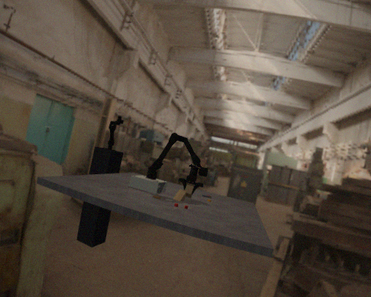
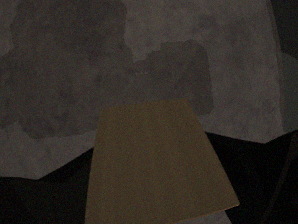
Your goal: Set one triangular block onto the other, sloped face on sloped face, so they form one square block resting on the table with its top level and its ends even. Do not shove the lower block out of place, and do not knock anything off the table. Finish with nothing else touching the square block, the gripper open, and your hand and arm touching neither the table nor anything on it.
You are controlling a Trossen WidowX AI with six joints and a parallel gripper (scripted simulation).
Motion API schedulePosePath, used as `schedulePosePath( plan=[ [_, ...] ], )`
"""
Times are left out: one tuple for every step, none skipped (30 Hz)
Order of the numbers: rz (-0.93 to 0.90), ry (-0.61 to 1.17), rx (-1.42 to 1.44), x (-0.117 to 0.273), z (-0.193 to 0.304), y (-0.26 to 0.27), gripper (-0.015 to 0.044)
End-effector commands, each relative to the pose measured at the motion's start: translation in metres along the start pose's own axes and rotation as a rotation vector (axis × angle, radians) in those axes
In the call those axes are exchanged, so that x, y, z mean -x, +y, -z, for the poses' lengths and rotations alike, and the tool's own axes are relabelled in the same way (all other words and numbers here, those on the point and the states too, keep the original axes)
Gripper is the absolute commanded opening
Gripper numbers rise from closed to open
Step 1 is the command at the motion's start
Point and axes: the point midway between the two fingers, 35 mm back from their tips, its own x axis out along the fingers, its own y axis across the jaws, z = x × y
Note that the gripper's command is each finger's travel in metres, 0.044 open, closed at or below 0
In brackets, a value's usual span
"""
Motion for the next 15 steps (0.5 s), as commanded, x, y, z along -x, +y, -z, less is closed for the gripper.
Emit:
schedulePosePath(
  plan=[
    [-0.003, -0.112, -0.001, 0.004, 0.007, 0.001, 0.0],
    [-0.002, -0.138, -0.001, 0.004, 0.009, 0.001, 0.0],
    [-0.002, -0.164, -0.001, 0.005, 0.011, 0.001, 0.0],
    [-0.002, -0.189, -0.001, 0.006, 0.013, 0.0, 0.0],
    [-0.002, -0.215, -0.001, 0.006, 0.015, 0.0, 0.0],
    [-0.002, -0.241, -0.002, 0.007, 0.017, 0.0, 0.0],
    [-0.002, -0.266, -0.002, 0.007, 0.018, 0.0, 0.0],
    [-0.002, -0.292, -0.002, 0.008, 0.02, 0.0, 0.0],
    [-0.001, -0.318, -0.002, 0.008, 0.022, 0.0, 0.0],
    [-0.001, -0.344, -0.002, 0.008, 0.024, 0.0, 0.0],
    [-0.001, -0.369, -0.002, 0.009, 0.026, 0.0, 0.0],
    [-0.001, -0.395, -0.002, 0.009, 0.028, 0.0, 0.0],
    [-0.001, -0.421, -0.002, 0.009, 0.03, 0.0, 0.0],
    [-0.001, -0.447, -0.002, 0.009, 0.032, 0.0, 0.0],
    [-0.001, -0.473, -0.002, 0.009, 0.033, 0.0, 0.0]
  ],
)
